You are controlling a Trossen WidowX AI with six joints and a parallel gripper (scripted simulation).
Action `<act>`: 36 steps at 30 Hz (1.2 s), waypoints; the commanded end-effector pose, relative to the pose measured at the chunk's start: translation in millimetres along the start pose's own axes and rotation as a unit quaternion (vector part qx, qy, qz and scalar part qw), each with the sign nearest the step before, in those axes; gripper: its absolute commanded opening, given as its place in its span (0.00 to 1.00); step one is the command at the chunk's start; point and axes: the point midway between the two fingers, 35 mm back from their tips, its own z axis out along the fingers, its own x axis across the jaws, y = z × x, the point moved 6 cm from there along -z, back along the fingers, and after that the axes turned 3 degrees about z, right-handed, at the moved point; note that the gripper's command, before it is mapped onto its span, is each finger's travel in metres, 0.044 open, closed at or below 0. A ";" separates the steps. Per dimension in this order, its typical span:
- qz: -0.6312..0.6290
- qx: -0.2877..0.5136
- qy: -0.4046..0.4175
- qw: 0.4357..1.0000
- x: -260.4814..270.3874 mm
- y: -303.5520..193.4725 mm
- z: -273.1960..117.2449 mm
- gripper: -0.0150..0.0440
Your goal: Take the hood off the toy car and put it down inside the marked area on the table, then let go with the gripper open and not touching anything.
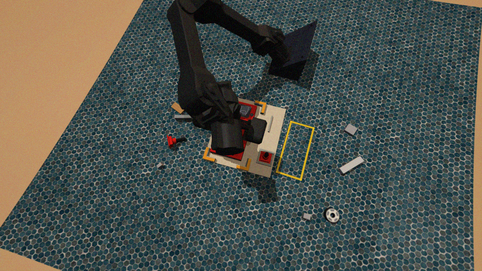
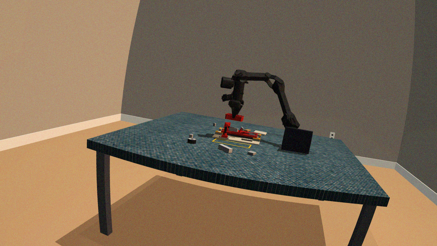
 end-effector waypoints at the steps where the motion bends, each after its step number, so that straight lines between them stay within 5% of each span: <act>1: -0.005 0.000 0.006 1.000 30.4 0.7 -2.4 0.25; 26: -0.003 0.003 0.005 1.000 199.1 -44.0 -8.3 0.25; 36: -0.002 0.003 0.004 1.000 203.4 -45.8 -5.0 0.25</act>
